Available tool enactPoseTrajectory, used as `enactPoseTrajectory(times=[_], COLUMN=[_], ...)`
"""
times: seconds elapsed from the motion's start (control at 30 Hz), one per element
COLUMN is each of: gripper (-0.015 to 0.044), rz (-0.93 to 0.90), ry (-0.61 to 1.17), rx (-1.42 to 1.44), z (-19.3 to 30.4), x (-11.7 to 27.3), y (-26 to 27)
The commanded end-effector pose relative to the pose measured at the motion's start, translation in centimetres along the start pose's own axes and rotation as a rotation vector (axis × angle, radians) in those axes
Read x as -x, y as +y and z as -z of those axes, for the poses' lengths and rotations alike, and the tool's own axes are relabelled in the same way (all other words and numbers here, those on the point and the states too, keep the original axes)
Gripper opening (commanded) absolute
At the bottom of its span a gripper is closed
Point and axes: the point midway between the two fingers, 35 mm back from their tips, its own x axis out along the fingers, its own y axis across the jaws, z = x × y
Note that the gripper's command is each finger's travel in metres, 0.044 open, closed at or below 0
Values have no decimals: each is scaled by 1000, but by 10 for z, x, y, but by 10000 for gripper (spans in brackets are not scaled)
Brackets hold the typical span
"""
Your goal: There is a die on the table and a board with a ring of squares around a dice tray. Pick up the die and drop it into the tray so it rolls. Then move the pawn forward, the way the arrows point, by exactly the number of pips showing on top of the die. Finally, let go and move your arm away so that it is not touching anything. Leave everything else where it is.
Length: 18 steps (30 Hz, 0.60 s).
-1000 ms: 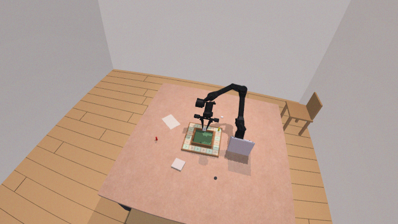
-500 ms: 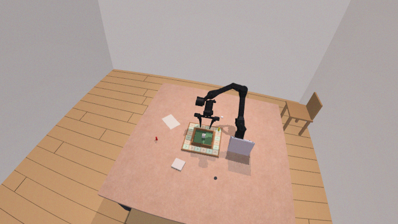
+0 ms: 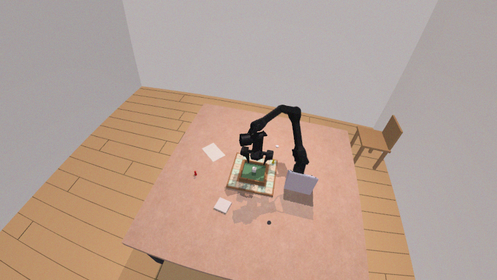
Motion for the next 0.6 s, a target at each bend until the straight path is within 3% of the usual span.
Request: enactPoseTrajectory(times=[0.0, 0.1, 0.17, 0.4, 0.57], gripper=[440, 440, 387, 204, 200], rz=[62, 24, 28, 79, 121], ry=[158, 79, 80, 80, 69], rx=[-4, 13, -56, -787, -1325], z=[-2, -4, 0, 47, 76], x=[-1, -2, -1, 0, -4], y=[-6, 0, 2, 28, 51])
